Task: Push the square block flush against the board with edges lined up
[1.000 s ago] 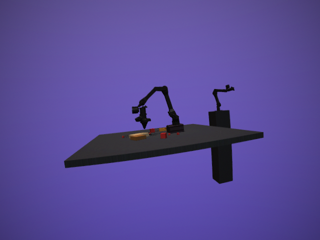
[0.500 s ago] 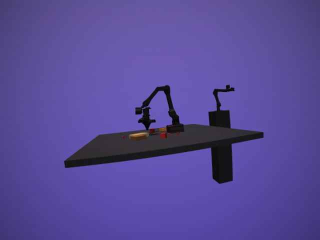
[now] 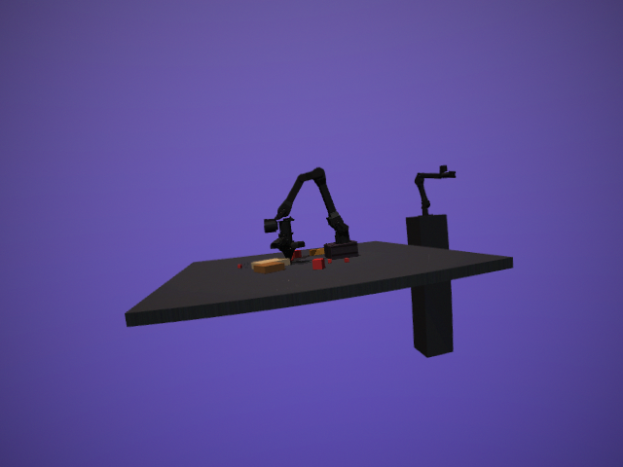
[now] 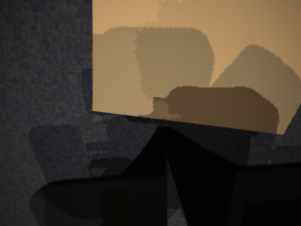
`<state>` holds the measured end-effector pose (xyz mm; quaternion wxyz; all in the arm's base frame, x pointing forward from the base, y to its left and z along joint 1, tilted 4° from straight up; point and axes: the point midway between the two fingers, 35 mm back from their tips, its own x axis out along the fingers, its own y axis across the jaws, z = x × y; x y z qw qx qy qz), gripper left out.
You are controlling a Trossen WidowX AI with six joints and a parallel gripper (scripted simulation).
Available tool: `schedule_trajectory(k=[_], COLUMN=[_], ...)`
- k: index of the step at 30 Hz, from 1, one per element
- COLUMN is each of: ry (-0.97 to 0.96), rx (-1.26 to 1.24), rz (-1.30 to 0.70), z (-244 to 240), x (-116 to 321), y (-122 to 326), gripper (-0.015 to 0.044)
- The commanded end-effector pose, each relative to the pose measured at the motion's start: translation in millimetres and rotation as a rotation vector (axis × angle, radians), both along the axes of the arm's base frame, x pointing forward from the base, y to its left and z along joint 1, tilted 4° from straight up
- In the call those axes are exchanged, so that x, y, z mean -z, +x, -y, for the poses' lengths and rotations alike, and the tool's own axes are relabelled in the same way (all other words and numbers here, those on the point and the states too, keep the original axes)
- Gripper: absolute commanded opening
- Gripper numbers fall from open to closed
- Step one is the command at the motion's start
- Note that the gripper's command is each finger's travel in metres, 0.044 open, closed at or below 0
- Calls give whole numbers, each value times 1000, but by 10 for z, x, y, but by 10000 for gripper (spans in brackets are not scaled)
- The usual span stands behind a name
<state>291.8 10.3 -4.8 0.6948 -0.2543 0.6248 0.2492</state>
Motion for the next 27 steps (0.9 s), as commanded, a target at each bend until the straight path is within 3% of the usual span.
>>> schedule_trajectory(k=[1,27], ry=[-3,-1], rx=[3,3], rz=[2,5], z=[-30,-309], x=[-11,-57], y=[60,377], gripper=[0,0])
